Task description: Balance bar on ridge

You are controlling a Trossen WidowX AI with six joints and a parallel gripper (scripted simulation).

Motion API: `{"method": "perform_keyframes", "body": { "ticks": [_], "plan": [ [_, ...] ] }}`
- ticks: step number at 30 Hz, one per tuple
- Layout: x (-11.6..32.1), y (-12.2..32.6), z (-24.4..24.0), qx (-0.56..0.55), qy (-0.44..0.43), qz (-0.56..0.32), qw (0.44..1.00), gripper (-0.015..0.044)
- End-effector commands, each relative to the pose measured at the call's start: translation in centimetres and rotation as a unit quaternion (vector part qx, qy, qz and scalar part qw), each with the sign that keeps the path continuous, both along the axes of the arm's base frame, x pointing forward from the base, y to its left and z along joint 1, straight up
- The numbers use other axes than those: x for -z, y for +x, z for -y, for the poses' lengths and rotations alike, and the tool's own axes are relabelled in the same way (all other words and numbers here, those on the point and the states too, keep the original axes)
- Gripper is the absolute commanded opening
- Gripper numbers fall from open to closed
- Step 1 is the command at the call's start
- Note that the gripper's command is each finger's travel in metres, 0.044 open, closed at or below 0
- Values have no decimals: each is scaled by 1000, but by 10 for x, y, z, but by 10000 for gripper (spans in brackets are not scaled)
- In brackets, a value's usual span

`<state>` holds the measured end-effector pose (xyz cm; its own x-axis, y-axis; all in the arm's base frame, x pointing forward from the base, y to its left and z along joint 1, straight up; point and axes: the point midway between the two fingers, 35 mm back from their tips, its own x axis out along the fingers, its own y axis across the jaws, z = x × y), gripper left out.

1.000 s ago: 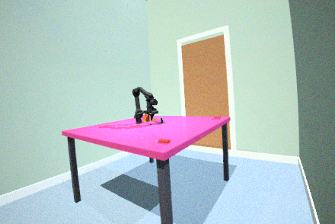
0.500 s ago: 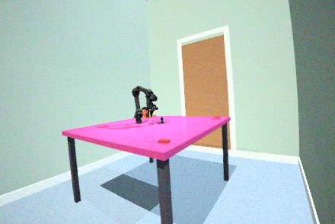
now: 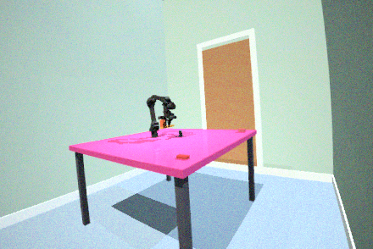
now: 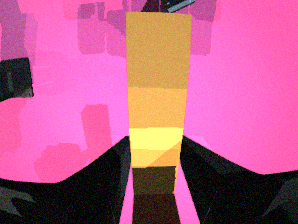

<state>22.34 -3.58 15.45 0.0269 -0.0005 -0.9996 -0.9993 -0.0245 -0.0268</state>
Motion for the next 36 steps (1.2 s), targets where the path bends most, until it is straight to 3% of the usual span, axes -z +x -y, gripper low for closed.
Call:
{"method": "perform_keyframes", "body": {
  "ticks": [1,36],
  "plan": [
    [-2,6,-10,-18,-2,0,1000,0],
    [-5,29,-131,-195,0,2,981,0]
  ]
}}
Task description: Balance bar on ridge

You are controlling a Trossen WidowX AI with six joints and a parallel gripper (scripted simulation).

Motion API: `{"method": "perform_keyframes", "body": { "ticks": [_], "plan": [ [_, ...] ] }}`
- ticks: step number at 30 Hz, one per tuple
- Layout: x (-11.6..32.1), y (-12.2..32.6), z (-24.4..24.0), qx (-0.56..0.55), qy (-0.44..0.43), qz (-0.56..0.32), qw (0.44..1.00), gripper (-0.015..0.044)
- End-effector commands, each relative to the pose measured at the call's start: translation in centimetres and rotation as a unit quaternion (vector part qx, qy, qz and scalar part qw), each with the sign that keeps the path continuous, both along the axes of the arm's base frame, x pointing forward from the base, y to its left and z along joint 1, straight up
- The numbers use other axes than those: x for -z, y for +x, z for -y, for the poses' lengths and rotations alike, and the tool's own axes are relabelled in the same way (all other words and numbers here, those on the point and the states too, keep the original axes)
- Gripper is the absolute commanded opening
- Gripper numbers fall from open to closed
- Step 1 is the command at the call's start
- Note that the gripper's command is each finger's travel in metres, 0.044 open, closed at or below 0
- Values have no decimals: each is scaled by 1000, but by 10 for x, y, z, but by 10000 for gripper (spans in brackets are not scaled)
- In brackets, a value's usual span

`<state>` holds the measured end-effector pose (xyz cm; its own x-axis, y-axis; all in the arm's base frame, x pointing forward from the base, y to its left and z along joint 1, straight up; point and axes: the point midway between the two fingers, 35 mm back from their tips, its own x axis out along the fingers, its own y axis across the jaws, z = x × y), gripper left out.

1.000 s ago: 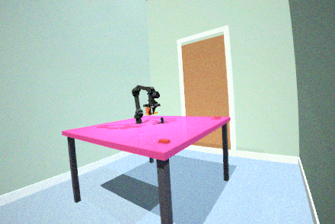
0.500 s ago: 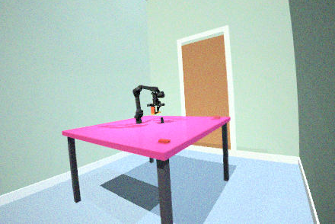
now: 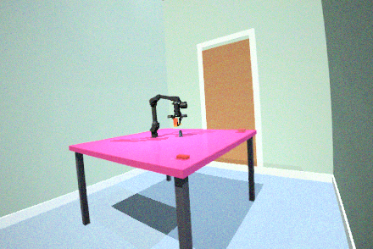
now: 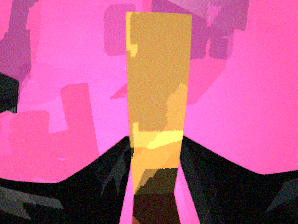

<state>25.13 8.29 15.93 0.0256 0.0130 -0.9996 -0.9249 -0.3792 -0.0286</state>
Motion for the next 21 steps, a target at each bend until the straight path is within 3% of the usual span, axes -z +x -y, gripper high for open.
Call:
{"method": "perform_keyframes", "body": {
  "ticks": [1,13,21],
  "plan": [
    [0,0,-16,-19,-2,1,1000,0],
    [0,-14,-59,-79,-1,1,997,0],
    [6,-15,-62,-83,-1,1,997,0]
  ]
}}
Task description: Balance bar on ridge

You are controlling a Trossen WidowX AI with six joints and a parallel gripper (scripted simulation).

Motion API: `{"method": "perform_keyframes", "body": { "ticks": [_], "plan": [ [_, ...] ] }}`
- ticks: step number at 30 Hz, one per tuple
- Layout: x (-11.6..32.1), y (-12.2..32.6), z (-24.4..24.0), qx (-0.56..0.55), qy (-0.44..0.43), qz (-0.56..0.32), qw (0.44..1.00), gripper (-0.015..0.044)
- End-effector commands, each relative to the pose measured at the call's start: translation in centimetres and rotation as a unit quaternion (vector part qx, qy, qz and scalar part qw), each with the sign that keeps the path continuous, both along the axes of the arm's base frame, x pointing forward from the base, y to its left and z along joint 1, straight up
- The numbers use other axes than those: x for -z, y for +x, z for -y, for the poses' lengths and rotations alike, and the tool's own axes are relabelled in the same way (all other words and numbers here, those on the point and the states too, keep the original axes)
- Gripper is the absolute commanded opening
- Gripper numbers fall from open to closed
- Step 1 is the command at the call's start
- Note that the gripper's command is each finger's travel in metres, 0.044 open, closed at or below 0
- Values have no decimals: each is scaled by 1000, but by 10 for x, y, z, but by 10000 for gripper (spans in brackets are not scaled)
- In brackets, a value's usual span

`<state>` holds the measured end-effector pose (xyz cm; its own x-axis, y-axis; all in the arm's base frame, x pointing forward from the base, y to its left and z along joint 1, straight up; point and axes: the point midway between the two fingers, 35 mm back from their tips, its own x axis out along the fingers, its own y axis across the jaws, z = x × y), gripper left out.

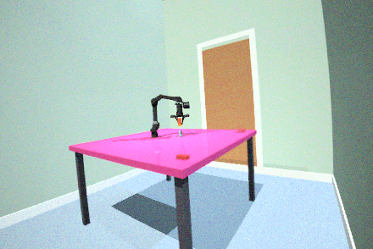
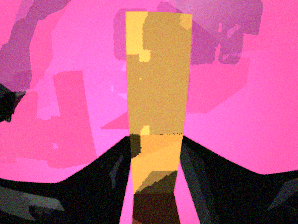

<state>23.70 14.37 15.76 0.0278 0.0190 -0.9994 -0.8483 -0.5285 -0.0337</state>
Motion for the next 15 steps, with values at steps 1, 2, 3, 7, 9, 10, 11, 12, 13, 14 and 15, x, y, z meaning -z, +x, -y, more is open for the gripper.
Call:
{"method": "perform_keyframes", "body": {
  "ticks": [1,2,3,7,9,10,11,12,13,14,15],
  "plan": [
    [6,-1,-2,1,-1,-1,1000,0],
    [7,-1,-2,1,-1,-1,1000,0],
    [9,0,-2,1,-1,-1,1000,0],
    [15,0,-3,1,-1,-1,1000,0],
    [19,0,-2,1,-1,-1,1000,0],
    [20,0,-2,1,-1,-1,1000,0],
    [22,0,-2,1,-1,-1,1000,0],
    [24,0,-2,1,-1,-1,1000,0],
    [25,0,-2,1,-1,-1,1000,0],
    [27,0,-2,1,-1,-1,1000,0],
    [29,0,-2,1,-1,-1,1000,0]
  ]
}}
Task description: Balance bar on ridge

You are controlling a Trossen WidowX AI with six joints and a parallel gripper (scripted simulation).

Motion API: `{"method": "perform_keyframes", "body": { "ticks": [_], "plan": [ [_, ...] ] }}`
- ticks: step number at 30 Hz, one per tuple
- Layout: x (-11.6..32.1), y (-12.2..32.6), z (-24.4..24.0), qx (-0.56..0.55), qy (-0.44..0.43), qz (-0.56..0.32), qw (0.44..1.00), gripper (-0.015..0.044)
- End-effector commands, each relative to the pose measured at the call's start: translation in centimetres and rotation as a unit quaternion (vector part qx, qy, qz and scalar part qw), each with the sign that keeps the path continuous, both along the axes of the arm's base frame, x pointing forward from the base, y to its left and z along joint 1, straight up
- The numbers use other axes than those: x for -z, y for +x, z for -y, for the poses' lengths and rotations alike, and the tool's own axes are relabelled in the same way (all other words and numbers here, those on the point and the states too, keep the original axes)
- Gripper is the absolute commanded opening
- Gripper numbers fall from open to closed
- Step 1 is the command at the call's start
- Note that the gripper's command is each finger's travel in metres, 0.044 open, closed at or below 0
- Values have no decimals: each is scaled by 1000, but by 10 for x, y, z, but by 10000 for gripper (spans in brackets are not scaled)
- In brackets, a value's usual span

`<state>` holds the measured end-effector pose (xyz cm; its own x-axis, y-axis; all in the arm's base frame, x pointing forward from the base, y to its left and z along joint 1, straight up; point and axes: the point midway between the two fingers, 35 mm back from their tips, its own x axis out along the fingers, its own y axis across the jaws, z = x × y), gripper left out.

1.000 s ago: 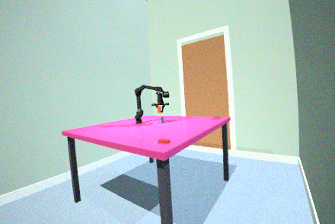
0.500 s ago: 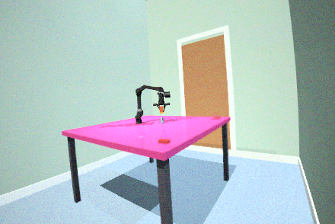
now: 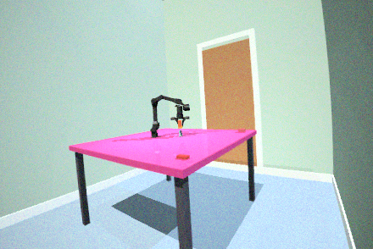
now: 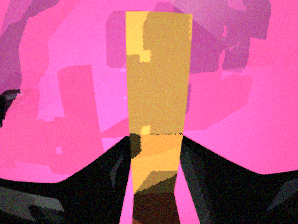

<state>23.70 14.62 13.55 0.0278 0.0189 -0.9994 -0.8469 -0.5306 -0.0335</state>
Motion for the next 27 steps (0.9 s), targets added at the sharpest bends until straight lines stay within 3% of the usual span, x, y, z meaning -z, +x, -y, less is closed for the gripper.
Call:
{"method": "perform_keyframes", "body": {
  "ticks": [1,27],
  "plan": [
    [8,0,1,2,-1,-1,1000,0],
    [20,-1,2,2,-1,-1,1000,0]
  ]
}}
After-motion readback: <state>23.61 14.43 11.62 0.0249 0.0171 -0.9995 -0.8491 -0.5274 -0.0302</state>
